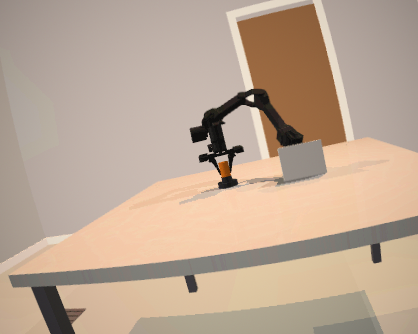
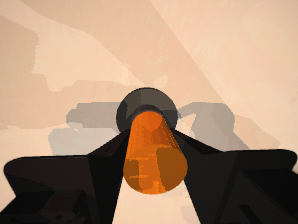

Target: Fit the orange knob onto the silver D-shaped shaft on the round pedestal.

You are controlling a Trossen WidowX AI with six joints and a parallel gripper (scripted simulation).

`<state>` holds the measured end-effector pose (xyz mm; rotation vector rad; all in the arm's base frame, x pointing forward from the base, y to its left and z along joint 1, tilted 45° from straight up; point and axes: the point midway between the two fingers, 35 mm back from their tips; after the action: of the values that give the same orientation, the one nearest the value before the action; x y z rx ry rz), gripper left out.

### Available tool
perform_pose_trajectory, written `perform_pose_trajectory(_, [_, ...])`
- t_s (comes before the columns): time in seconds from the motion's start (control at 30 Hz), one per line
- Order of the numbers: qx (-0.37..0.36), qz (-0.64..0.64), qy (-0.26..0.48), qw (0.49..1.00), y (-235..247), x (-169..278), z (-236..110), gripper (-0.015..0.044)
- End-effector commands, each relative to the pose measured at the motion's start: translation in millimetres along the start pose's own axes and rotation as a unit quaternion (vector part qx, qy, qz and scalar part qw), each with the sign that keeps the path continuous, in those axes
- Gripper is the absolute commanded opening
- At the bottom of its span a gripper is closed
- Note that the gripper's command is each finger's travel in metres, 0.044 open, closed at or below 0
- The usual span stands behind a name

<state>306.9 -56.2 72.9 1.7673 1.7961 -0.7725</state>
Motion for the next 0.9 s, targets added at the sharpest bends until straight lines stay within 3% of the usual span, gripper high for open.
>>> perform_pose_trajectory(0.0, [0.000,0.000,0.000,1.000,0.1,0.1,-0.3,0.0000])
perform_pose_trajectory(0.13, [0.000,0.000,0.000,1.000,0.1,0.1,-0.3,0.0000])
perform_pose_trajectory(0.7, [0.000,0.000,0.000,1.000,0.1,0.1,-0.3,0.0440])
perform_pose_trajectory(0.87, [0.000,0.000,0.000,1.000,0.1,0.1,-0.3,0.0440])
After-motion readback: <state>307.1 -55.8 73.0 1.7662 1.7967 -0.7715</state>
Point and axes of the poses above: the point midway between the two fingers, 35 mm back from their tips, its own z axis out along the fingers, its own y axis across the jaws, x = y × z, and after that the axes turned 8 degrees about z, right-handed
